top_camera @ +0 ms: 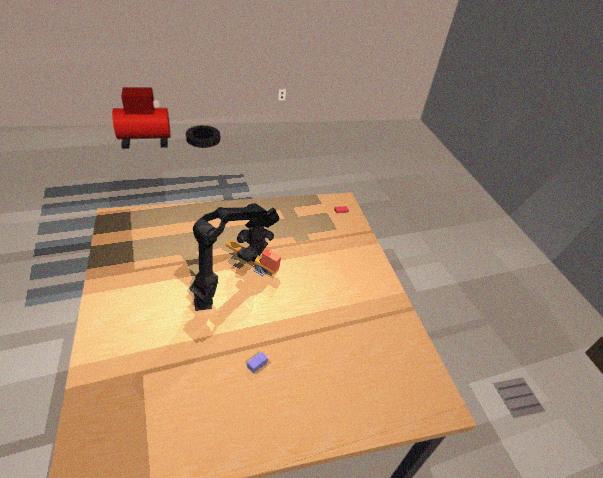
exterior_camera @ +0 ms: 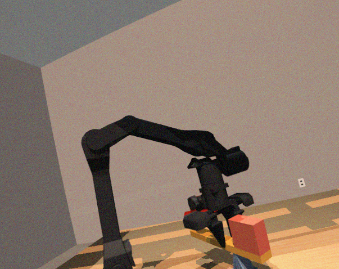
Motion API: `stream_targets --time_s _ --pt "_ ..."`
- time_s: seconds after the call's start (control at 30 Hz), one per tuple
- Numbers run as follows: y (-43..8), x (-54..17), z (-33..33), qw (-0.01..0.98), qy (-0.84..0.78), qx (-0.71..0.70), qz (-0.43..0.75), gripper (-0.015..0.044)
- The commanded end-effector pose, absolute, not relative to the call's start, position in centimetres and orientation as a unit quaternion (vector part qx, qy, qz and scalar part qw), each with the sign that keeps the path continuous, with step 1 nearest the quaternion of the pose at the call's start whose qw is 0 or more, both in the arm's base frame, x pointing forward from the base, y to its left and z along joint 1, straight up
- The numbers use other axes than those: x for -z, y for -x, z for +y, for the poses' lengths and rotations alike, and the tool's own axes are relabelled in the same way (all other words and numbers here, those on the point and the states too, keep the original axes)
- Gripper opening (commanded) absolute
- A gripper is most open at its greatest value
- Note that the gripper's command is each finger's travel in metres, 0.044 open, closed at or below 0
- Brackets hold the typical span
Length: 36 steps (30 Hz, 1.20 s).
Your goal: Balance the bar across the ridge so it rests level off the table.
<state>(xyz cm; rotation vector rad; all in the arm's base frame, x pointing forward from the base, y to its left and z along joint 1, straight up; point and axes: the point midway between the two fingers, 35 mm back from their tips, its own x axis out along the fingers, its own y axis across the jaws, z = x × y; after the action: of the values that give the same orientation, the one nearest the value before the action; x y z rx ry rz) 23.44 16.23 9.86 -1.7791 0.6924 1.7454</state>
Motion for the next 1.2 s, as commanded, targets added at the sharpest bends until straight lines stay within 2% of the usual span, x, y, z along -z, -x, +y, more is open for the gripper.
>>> stream_targets --time_s 0.0,1.17 --pt "-23.42 -9.66 16.27 0.273 0.662 -0.65 0.255 0.0" --pt "-23.37 -9.37 16.29 0.273 0.662 -0.65 0.255 0.0"
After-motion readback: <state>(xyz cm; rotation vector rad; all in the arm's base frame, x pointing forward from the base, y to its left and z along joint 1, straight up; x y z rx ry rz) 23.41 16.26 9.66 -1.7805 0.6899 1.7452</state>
